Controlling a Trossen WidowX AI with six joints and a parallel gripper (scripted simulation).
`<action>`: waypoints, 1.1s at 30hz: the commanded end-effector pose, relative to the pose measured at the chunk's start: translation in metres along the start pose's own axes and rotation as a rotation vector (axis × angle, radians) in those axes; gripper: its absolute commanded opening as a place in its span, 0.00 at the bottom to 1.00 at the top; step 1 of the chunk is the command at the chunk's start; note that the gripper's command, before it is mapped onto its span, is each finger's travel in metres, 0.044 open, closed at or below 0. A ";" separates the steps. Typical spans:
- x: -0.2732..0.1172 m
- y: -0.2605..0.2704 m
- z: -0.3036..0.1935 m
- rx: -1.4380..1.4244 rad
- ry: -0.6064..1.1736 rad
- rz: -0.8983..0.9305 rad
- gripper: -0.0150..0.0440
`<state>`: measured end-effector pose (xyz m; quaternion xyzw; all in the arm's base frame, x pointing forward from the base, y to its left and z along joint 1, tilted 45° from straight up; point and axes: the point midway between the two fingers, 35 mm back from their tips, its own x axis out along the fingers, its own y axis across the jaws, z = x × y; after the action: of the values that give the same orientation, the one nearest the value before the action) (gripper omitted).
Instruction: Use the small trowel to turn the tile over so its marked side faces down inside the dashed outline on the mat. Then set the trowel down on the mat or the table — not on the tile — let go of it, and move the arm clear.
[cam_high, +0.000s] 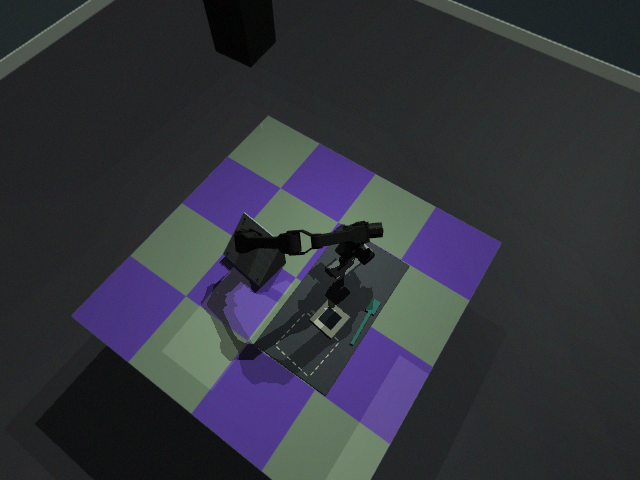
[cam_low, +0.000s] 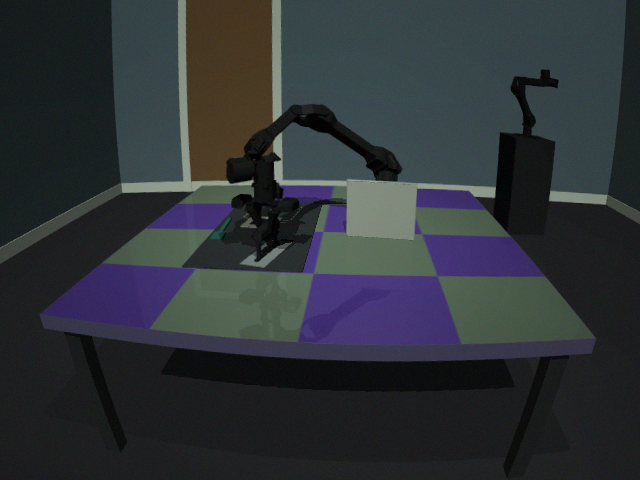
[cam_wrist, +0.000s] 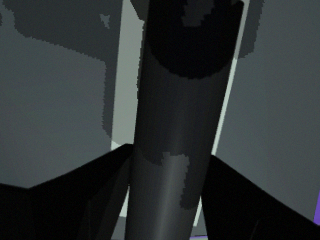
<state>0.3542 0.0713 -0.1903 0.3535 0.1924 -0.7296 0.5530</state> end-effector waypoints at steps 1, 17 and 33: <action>0.000 0.000 0.000 -0.108 -0.002 0.001 0.47; 0.000 0.000 0.000 -0.581 -0.002 0.000 0.47; 0.000 0.000 0.000 -0.625 -0.002 0.000 0.71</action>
<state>0.3542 0.0713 -0.1906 0.1691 0.4057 -0.6363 0.6339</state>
